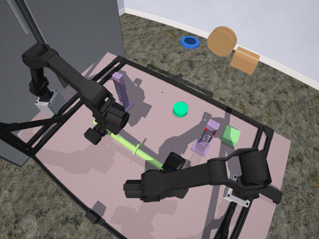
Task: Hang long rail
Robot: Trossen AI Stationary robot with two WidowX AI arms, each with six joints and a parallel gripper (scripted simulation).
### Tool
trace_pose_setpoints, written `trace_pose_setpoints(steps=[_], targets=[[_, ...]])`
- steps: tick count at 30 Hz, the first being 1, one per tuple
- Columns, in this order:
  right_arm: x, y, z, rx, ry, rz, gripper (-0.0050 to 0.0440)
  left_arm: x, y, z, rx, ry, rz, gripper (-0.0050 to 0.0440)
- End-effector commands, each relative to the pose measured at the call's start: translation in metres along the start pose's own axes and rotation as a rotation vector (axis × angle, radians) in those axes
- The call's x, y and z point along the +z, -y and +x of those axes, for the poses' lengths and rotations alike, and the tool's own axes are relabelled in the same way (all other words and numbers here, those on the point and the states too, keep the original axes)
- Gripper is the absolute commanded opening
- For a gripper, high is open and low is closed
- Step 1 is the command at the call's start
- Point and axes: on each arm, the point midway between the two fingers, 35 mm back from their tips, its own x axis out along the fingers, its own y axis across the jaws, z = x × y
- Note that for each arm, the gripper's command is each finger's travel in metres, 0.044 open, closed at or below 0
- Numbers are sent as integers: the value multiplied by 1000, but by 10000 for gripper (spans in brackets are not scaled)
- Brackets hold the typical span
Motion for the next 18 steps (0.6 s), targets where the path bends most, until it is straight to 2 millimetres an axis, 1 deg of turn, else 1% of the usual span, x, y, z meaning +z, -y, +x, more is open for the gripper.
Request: trace_pose_setpoints(steps=[1, 6, 15, 18], targets=[[1, 2, 5, 5, -5, 7, 0, 1, -1, 0, 8, -11, -1, 0], [1, 4, 6, 5, -5, 7, 0, 1, -1, 0, 8, -11, -1, 0], [1, 4, 6, 5, -5, 7, 216, 1, -1, 0, 8, -11, -1, 0], [1, 0, 0, 5, -5, 7, 288, 0, 1, -1, 8, -11, -1, 0]])
